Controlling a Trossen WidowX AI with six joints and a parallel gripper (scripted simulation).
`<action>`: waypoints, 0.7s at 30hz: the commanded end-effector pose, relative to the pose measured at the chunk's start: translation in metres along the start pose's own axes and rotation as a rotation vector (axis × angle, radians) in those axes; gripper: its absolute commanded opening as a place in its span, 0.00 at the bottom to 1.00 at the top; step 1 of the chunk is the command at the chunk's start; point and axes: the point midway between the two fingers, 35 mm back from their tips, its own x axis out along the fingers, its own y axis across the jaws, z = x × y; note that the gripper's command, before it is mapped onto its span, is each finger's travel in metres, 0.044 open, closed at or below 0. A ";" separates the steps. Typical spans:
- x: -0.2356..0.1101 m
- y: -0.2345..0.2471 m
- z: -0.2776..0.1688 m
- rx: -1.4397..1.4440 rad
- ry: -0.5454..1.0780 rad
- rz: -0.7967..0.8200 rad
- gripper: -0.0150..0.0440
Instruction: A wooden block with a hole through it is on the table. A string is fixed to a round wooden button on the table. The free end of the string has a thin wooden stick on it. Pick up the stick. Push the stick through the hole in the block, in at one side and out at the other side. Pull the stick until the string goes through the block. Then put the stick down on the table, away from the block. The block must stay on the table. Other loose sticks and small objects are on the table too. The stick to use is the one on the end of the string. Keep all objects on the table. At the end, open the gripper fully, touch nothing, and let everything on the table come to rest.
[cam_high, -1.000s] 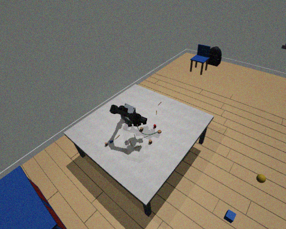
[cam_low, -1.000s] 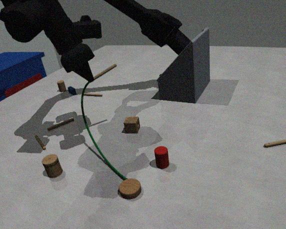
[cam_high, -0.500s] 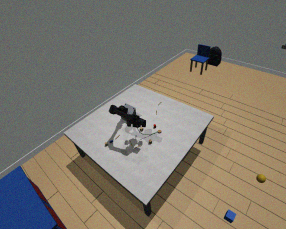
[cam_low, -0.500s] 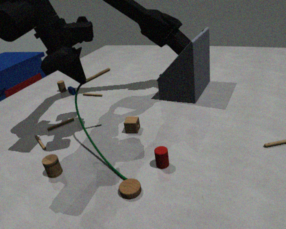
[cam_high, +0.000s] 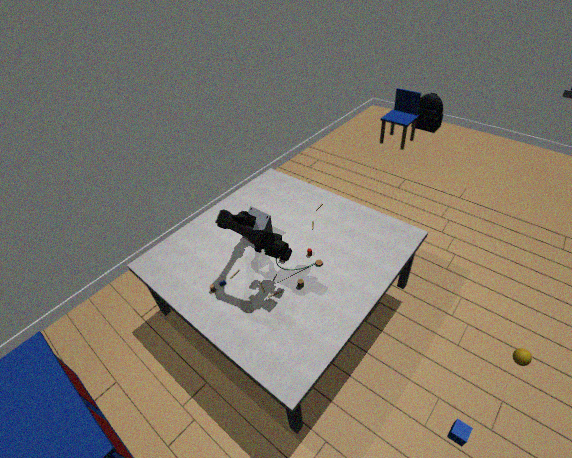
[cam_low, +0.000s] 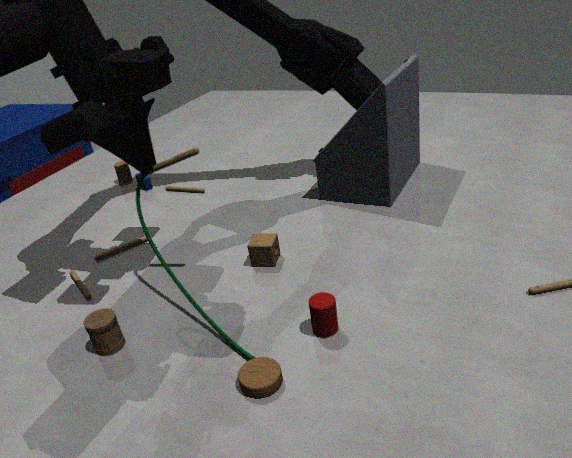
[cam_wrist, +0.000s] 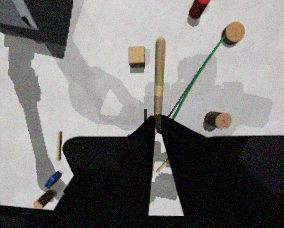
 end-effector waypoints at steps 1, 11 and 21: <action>-0.001 -0.002 -0.002 0.041 -0.005 -0.014 0.25; 0.003 -0.002 -0.002 0.021 0.010 -0.007 0.25; 0.015 -0.006 -0.003 0.023 0.054 -0.009 0.25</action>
